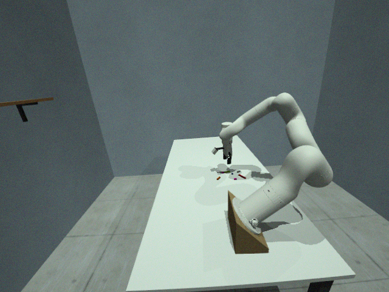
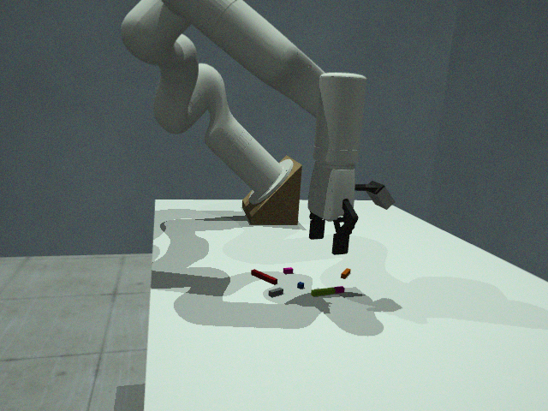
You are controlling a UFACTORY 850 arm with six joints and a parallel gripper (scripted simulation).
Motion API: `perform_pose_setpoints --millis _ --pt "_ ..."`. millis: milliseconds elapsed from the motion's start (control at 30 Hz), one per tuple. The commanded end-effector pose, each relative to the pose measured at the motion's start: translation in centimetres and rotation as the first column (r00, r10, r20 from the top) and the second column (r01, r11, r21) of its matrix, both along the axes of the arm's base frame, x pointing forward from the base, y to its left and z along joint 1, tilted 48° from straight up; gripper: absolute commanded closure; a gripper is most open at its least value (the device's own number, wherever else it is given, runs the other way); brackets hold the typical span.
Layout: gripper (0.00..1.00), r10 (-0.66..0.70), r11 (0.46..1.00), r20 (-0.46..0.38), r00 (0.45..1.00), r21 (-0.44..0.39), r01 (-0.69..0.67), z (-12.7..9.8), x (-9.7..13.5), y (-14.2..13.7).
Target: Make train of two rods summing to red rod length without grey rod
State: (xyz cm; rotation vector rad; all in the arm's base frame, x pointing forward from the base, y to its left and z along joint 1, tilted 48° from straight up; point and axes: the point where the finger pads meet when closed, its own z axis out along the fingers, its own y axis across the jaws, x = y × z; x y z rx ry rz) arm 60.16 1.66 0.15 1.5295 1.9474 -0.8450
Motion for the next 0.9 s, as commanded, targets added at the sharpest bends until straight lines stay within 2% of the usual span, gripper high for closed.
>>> perform_pose_setpoints --millis 0,200,567,867 --pt "0.00 0.001 1.000 0.002 1.000 0.001 -0.001 0.2 0.1 0.2" --pt "0.00 0.001 1.000 0.002 1.000 0.001 -0.001 0.7 0.0 0.8" --pt "0.00 0.001 1.000 0.002 1.000 0.001 -0.001 4.3 -0.1 4.8" --pt "0.00 0.001 1.000 0.002 1.000 0.001 -0.001 5.8 -0.1 6.4"
